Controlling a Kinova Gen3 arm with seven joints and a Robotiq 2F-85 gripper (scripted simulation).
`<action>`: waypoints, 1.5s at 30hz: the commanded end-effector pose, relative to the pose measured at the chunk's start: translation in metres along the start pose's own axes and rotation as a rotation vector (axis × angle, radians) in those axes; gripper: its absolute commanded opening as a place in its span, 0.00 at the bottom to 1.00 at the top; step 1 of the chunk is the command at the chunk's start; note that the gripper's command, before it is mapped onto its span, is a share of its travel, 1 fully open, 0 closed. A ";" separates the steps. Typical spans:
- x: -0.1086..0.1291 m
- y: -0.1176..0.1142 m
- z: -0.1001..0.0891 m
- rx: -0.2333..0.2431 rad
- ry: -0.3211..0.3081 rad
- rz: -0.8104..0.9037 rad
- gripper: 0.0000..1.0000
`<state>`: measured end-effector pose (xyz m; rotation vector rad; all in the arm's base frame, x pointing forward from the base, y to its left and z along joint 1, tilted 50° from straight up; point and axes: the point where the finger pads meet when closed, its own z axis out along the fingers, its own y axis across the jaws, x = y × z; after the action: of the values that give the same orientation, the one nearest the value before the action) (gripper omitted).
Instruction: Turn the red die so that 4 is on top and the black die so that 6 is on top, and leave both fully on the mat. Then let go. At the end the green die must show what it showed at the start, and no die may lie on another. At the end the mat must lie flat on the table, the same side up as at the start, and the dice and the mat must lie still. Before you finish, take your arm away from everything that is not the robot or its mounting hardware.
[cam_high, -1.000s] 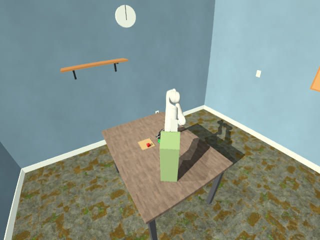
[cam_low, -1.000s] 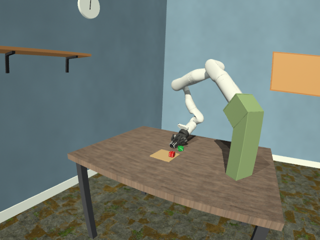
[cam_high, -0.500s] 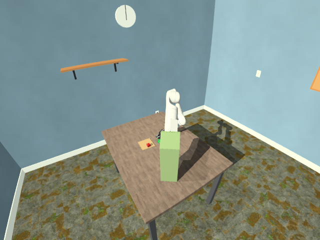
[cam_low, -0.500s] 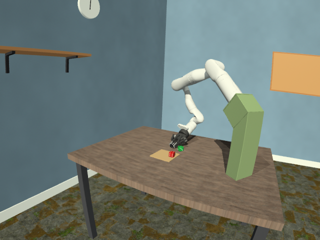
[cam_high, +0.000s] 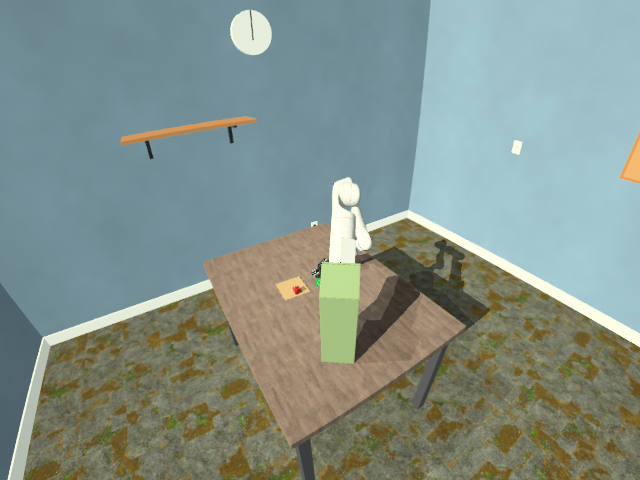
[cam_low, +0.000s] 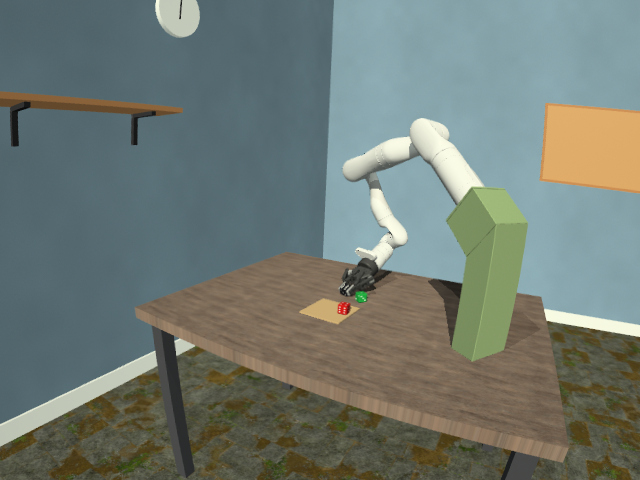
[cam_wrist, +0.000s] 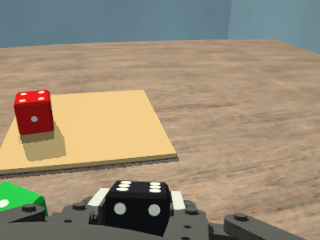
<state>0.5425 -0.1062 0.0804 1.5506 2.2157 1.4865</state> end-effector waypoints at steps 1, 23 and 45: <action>0.000 0.001 0.000 -0.001 0.000 -0.001 0.26; 0.000 0.001 0.000 -0.001 0.000 -0.001 0.46; 0.000 0.001 0.000 -0.001 0.000 -0.001 0.46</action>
<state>0.5425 -0.1062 0.0804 1.5506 2.2157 1.4865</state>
